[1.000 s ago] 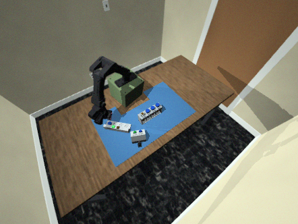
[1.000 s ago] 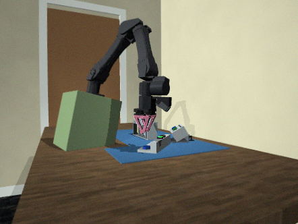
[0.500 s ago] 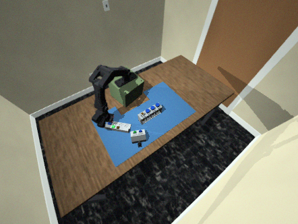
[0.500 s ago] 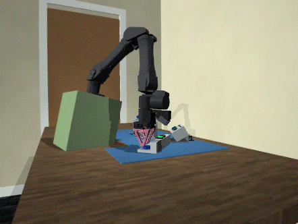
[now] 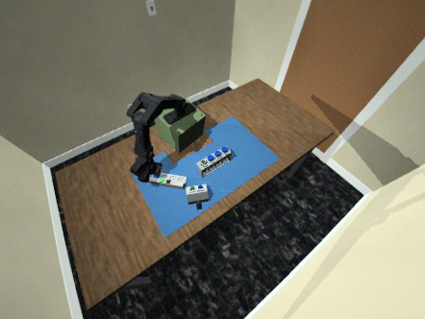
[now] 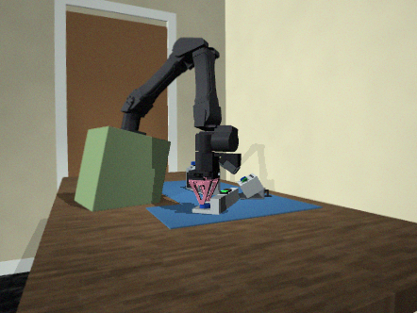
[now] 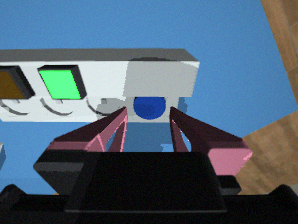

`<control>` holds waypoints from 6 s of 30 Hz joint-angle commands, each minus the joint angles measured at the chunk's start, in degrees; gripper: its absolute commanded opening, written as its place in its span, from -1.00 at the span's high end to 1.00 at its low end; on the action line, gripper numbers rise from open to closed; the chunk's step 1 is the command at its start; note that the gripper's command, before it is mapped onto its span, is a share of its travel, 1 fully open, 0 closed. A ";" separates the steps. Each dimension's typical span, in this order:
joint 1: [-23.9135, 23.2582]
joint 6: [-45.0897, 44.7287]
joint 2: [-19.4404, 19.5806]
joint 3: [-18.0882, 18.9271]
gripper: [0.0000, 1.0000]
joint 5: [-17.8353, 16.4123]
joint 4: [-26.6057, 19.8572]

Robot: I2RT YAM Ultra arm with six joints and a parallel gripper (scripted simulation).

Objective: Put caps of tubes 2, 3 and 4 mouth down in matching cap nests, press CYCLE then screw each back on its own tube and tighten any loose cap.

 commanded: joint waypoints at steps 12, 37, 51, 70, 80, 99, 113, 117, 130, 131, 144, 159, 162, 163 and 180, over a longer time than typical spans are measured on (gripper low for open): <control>-0.16 0.01 -0.39 0.89 0.06 -0.01 0.19; 0.17 0.34 1.59 1.59 0.06 0.01 1.53; 0.17 0.34 1.58 1.60 1.00 0.01 1.50; -1.31 -1.17 -6.97 -0.47 1.00 -0.08 -5.26; -2.99 -2.89 -15.71 -0.69 1.00 -0.18 -14.12; -4.51 -4.44 -22.50 0.99 1.00 -0.25 -22.89; 6.72 -35.99 -31.18 -9.40 1.00 0.49 -18.96; 9.60 -42.62 -32.84 -11.12 1.00 0.76 -18.36; 27.21 -47.16 -39.50 -16.37 1.00 2.93 -16.76; 28.92 -45.46 -39.84 -16.48 1.00 3.19 -16.74; 47.52 -27.03 -40.31 -13.57 1.00 6.43 -17.89; 50.35 -24.24 -36.73 -13.51 1.00 6.97 -14.13; 50.45 -24.14 -35.57 -13.78 1.00 6.99 -12.69; 50.45 -24.14 -35.57 -13.78 1.00 6.99 -12.69; 50.65 -23.95 -35.55 -13.82 1.00 7.03 -12.61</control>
